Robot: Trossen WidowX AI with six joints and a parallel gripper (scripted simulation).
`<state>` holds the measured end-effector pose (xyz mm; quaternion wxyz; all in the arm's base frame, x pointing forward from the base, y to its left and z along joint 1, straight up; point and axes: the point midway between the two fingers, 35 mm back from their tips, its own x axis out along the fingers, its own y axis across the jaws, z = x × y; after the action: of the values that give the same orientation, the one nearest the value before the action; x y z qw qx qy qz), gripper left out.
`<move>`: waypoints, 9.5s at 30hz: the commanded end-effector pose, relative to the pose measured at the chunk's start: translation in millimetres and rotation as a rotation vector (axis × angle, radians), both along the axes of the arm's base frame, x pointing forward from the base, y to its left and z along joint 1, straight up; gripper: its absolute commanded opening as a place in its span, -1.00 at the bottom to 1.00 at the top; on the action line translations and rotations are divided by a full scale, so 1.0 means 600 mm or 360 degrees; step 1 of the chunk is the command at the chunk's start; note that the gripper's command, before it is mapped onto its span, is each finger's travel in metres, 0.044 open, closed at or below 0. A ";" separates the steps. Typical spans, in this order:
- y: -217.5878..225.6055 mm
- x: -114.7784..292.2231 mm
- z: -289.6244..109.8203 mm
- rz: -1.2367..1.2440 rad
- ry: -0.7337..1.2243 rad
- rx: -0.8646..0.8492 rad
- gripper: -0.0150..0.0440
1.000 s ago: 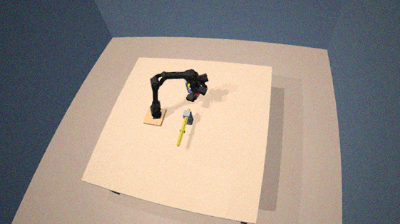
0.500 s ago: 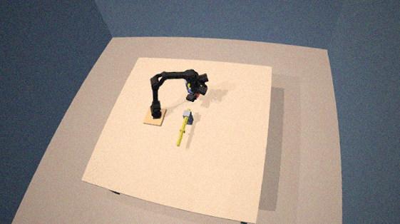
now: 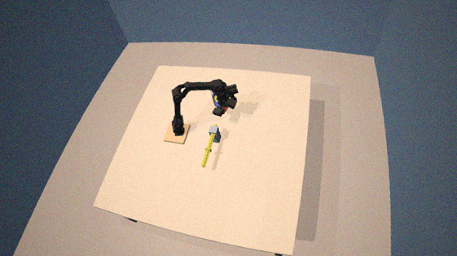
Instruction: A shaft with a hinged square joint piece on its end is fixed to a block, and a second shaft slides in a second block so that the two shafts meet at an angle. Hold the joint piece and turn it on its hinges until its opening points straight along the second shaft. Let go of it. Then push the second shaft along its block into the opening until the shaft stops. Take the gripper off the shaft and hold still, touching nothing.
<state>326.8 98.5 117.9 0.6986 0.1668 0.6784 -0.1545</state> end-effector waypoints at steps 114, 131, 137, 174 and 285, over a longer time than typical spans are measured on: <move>-0.030 -0.011 -0.017 -0.0709 0.0315 0.0292 -0.49; -0.030 -0.011 -0.017 -0.0709 0.0315 0.0292 -0.49; -0.030 -0.011 -0.017 -0.0709 0.0315 0.0292 -0.49; -0.030 -0.011 -0.017 -0.0709 0.0315 0.0292 -0.49; -0.030 -0.011 -0.017 -0.0709 0.0315 0.0292 -0.49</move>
<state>320.5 80.7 107.7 0.5603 0.3580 0.7013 -0.2570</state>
